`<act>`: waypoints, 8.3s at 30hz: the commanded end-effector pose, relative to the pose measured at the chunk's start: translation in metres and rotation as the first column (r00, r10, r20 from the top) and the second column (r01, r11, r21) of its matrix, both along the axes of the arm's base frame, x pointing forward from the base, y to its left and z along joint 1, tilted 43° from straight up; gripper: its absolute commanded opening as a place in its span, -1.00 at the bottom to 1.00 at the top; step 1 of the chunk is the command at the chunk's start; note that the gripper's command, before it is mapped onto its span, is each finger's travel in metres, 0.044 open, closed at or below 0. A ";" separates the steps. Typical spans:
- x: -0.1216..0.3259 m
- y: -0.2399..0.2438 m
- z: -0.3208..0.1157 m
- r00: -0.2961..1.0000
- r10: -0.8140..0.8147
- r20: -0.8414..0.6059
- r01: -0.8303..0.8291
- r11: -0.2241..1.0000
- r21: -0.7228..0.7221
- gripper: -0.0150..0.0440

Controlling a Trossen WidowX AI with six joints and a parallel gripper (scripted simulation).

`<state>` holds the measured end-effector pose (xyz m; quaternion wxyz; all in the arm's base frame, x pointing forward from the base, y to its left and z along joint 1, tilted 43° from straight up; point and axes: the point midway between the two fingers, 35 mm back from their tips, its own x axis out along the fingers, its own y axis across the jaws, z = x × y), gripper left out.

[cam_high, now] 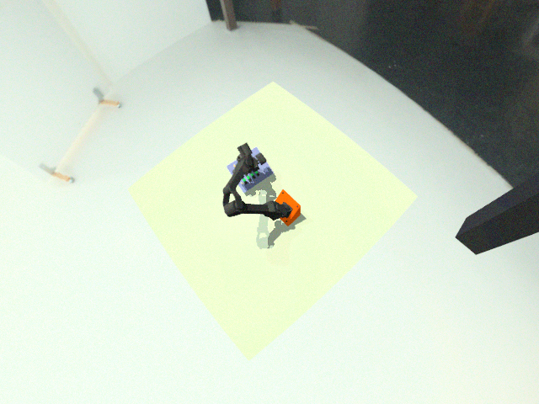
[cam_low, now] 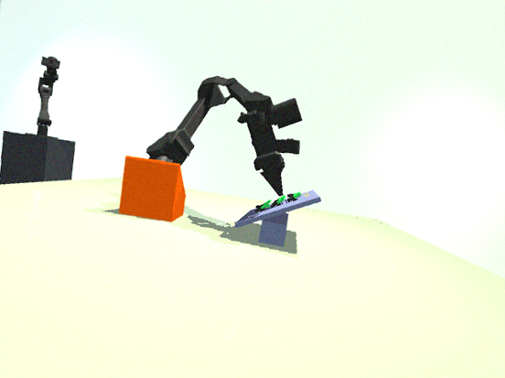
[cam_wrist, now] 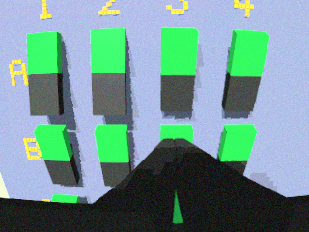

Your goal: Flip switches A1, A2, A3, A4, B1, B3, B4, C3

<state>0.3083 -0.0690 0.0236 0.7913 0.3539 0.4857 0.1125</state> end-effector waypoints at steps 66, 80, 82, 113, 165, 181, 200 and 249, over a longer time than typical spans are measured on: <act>0.003 0.004 -0.008 1.000 -0.003 -0.009 0.003 1.000 0.002 -0.49; -0.032 -0.031 0.034 1.000 -0.020 0.007 0.020 1.000 -0.004 -0.49; -0.034 -0.043 0.023 1.000 -0.020 0.006 0.020 1.000 -0.005 -0.49; -0.005 -0.020 -0.022 1.000 -0.003 -0.009 0.003 1.000 0.000 -0.49; -0.003 -0.017 -0.025 1.000 -0.003 -0.009 0.003 1.000 0.000 -0.49; -0.002 -0.016 -0.026 1.000 -0.003 -0.009 0.003 1.000 0.001 -0.49; -0.054 -0.030 0.020 1.000 -0.020 0.006 0.020 1.000 -0.004 -0.49; -0.051 0.029 -0.022 0.999 -0.038 0.026 0.038 0.999 -0.005 -0.49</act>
